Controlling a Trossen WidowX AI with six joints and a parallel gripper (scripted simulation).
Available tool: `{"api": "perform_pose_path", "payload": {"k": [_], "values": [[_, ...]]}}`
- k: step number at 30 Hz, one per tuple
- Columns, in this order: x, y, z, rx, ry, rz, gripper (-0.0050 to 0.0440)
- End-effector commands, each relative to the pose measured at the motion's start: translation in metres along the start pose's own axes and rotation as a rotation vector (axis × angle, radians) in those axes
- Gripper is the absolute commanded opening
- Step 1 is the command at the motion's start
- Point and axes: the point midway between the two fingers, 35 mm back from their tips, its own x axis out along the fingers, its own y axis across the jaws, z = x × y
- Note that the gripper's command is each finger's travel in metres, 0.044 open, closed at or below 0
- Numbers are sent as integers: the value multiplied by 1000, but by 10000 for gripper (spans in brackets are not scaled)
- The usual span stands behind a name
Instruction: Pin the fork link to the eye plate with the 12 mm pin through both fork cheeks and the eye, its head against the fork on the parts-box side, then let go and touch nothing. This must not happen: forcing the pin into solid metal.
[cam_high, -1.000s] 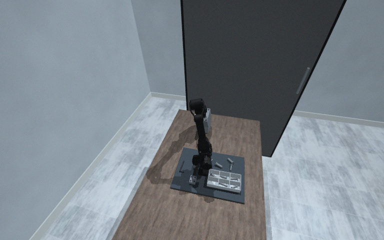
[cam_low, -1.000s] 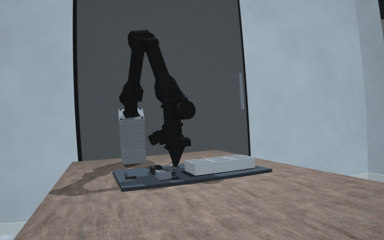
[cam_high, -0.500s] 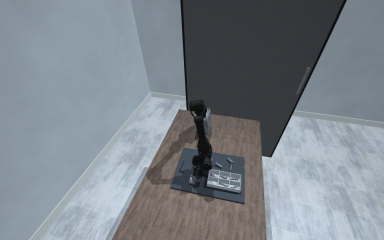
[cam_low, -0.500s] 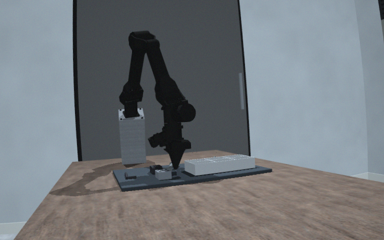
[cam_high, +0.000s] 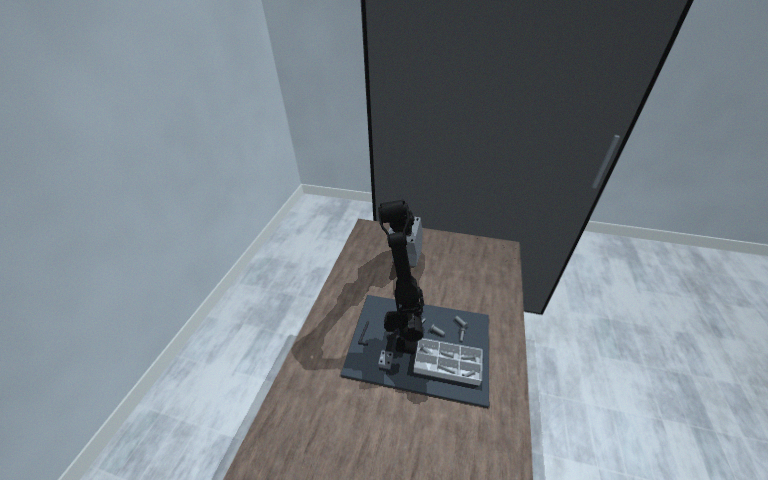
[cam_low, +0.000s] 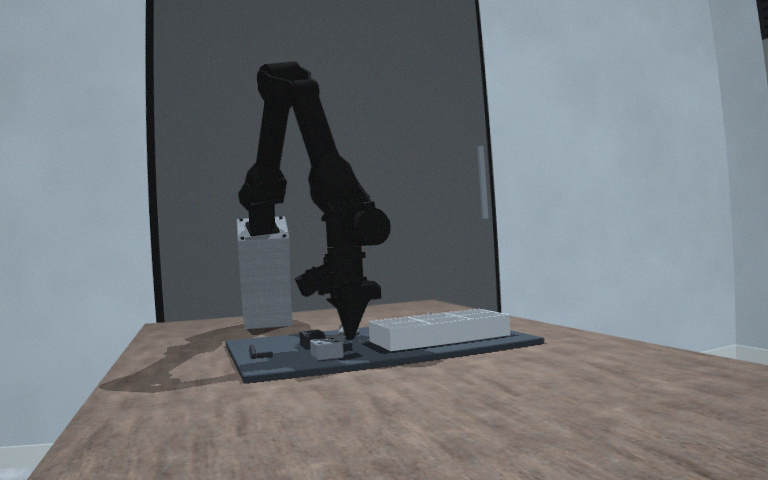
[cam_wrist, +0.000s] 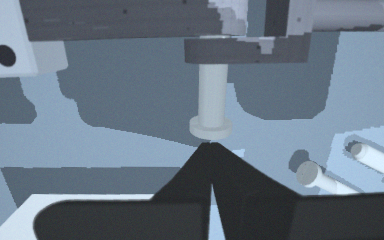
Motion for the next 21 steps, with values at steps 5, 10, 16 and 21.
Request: {"api": "perform_pose_path", "payload": {"k": [5, 10, 16, 21], "values": [[1, -1, 3, -3, 2, -3, 0], [1, -1, 4, -3, 2, -3, 0], [1, -1, 6, -3, 2, -3, 0], [1, -1, 8, -3, 2, -3, 0]]}}
